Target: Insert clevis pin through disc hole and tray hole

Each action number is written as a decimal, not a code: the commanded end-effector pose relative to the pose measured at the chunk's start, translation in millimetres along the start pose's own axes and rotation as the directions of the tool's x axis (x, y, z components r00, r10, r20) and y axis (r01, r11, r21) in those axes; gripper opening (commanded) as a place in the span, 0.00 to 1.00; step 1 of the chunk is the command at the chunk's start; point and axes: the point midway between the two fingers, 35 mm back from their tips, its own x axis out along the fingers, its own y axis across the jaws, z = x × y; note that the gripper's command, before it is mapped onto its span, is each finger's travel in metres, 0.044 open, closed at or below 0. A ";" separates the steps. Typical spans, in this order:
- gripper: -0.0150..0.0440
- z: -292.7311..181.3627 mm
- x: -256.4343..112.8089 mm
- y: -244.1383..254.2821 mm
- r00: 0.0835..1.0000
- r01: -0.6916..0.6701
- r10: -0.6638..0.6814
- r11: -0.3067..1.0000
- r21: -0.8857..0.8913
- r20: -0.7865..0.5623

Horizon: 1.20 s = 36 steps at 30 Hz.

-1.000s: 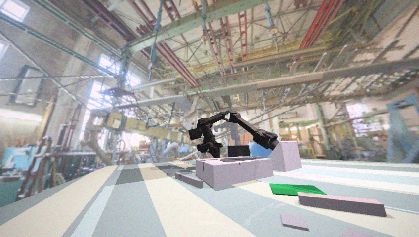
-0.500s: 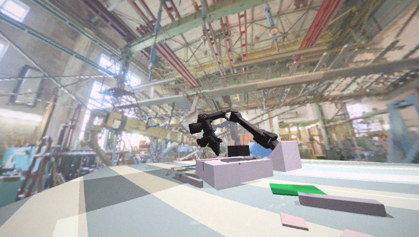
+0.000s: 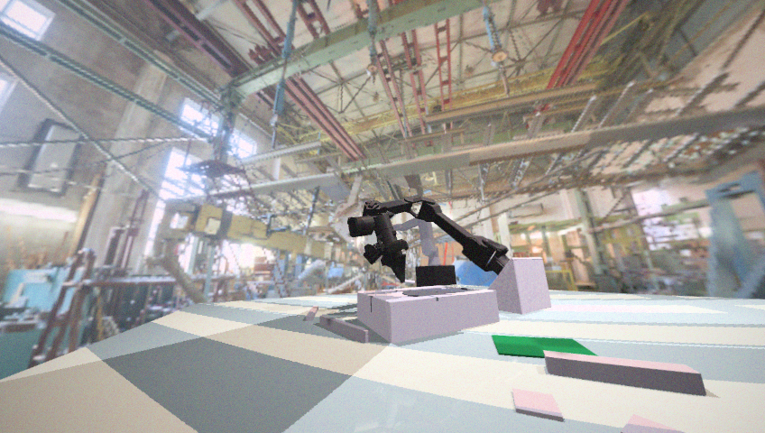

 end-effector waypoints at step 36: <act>0.25 -43.9 1.9 83.5 0.979 0.194 -0.111 0.225 -0.955 0.173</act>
